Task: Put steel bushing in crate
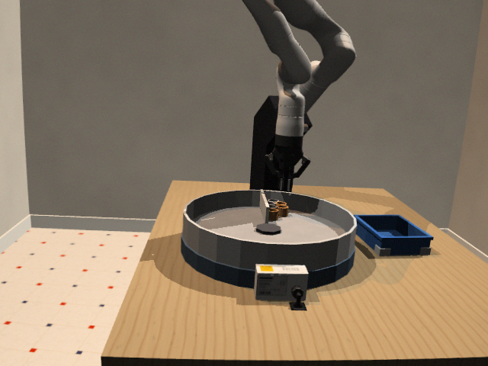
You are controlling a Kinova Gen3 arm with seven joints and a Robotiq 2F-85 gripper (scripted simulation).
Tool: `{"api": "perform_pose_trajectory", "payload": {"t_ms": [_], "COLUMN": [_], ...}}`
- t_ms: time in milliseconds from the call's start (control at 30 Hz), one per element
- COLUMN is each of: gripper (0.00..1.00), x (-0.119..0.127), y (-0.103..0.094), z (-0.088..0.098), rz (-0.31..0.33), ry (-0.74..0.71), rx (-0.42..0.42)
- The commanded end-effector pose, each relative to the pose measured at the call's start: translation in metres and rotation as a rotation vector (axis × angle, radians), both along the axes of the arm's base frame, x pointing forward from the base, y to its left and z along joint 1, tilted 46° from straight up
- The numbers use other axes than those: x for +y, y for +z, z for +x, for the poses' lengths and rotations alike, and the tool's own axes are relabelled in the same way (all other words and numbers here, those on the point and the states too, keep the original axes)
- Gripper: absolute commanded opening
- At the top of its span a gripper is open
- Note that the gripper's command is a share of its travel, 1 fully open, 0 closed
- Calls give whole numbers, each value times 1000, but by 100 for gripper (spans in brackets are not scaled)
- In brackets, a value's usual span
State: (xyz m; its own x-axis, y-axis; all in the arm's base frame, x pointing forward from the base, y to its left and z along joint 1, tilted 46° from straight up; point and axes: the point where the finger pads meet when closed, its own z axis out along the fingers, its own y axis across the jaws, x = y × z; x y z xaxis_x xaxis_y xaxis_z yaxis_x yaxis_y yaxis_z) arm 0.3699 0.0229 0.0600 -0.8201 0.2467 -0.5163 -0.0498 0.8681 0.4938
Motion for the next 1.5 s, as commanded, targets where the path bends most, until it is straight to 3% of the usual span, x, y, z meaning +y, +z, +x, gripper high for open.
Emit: {"api": "perform_pose_trajectory", "payload": {"t_ms": [0, 767, 933, 1467], "gripper": [14, 14, 14, 14], "x": [3, 9, 15, 16], "y": [-1, -11, -21, -21], "z": [-1, 8, 16, 16], "rz": [5, 2, -1, 0], "ry": [6, -1, -7, -6], "rx": [2, -3, -8, -7]}}
